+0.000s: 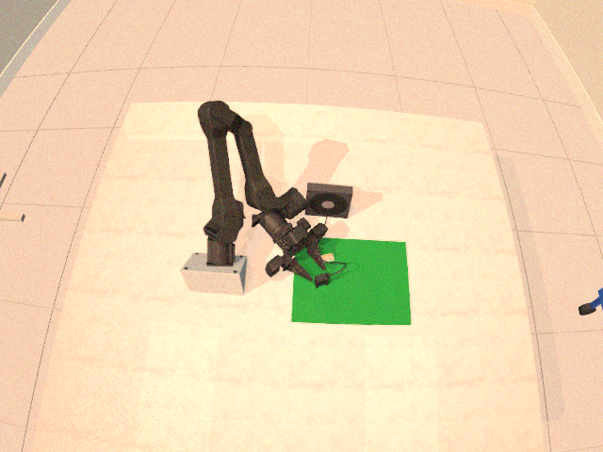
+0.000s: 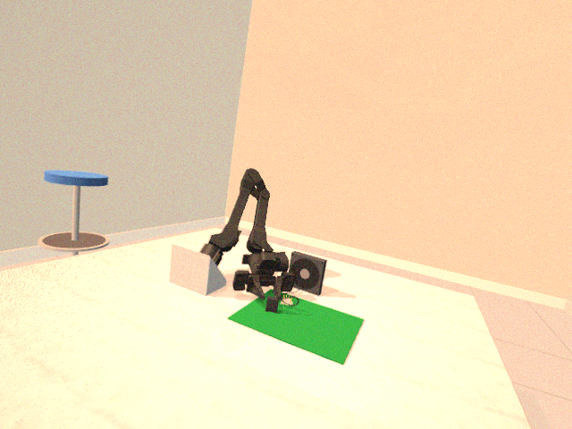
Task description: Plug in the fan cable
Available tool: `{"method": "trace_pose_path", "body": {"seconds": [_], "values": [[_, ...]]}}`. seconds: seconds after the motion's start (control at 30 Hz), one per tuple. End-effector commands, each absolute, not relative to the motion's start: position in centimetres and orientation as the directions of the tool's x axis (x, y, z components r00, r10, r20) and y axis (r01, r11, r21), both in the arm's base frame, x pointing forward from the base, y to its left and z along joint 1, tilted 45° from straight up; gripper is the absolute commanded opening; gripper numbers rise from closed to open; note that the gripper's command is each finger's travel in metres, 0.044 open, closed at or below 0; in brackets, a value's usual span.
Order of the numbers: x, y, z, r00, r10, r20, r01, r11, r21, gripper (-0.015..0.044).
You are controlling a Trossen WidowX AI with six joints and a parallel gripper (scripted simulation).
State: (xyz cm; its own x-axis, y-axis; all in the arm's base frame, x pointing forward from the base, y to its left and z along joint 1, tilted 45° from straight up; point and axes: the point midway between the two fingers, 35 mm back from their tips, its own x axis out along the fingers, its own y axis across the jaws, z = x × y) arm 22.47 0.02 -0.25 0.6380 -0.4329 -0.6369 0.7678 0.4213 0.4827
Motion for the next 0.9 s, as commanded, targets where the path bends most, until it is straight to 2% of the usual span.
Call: {"method": "trace_pose_path", "body": {"seconds": [0.0, 0.87], "values": [[22.3, 0.4, 0.5, 0.640, -0.434, -0.634, 0.767, 0.416, 0.489, 0.0205], [18.3, 1.2, 6.1, 0.640, -0.435, -0.634, 0.767, 0.415, 0.489, 0.0205]]}}
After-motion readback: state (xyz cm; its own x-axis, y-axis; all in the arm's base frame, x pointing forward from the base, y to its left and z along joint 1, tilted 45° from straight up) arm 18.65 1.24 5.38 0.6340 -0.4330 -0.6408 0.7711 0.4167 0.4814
